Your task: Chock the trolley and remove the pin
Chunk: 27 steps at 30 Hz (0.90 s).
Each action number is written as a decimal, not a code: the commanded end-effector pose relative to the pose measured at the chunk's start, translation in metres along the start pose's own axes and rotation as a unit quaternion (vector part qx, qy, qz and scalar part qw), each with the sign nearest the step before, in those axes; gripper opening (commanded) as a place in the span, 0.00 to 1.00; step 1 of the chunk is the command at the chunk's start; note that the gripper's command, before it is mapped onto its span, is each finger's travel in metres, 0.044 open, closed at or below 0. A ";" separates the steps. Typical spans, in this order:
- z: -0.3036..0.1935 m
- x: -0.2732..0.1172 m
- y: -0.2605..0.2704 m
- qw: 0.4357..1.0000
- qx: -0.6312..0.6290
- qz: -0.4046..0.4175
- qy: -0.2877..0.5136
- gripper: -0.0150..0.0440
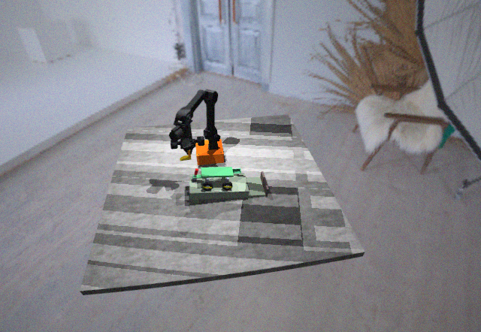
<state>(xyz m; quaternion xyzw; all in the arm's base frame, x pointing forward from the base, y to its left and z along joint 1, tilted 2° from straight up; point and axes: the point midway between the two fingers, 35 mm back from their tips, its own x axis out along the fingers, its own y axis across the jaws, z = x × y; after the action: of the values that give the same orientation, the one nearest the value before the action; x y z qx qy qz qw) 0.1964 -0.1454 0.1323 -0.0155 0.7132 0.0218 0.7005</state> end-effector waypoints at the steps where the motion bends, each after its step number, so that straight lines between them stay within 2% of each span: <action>1: 0.000 0.000 0.000 1.000 0.019 0.001 0.002 0.25; 6: 0.001 0.001 0.005 1.000 0.019 0.002 0.001 0.25; 27: 0.026 0.005 0.083 1.000 0.019 0.005 0.000 0.25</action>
<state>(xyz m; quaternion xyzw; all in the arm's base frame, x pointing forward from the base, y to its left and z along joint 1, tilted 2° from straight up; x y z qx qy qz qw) 0.2167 -0.0726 0.1279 -0.0009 0.7154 0.0113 0.6987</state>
